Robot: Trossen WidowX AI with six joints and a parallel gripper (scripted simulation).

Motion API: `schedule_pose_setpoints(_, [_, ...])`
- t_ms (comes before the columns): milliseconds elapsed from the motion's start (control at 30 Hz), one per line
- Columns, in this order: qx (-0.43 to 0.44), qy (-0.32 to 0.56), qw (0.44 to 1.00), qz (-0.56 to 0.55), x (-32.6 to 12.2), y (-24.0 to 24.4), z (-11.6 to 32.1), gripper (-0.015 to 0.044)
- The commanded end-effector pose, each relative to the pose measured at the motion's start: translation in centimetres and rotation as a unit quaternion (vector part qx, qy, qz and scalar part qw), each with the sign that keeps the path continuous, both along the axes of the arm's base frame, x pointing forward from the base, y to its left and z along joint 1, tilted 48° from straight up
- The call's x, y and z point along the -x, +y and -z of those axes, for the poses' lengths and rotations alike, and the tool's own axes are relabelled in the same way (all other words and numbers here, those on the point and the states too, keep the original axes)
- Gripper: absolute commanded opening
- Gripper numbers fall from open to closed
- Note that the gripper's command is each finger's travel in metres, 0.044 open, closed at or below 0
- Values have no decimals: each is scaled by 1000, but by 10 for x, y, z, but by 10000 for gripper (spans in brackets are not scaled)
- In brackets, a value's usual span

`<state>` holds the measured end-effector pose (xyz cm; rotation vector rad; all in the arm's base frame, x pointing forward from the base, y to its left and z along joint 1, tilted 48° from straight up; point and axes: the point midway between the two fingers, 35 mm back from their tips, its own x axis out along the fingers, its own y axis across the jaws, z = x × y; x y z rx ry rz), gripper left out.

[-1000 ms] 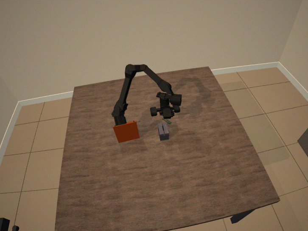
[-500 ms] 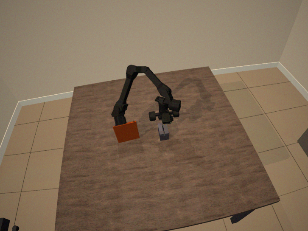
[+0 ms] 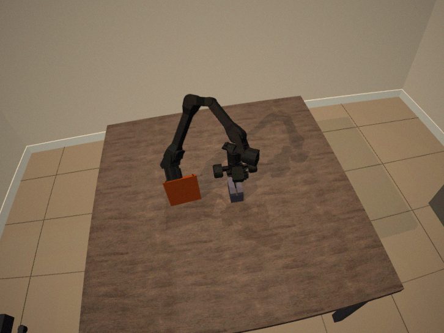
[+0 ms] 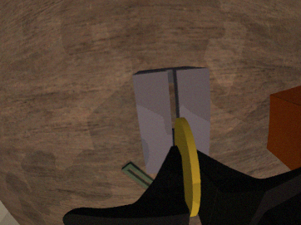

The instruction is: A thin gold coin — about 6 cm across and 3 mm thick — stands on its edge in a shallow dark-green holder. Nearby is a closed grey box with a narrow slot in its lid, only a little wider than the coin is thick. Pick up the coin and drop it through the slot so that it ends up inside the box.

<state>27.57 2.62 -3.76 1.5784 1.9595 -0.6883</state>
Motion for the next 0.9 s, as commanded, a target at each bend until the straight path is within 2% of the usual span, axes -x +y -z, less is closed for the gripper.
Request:
schedule_pose_setpoints(0, [0, 0, 1000, 1, -1, 0, -1, 0])
schedule_pose_setpoints(867, [-1, -3, 1000, 1, 2, -1, 4, 0])
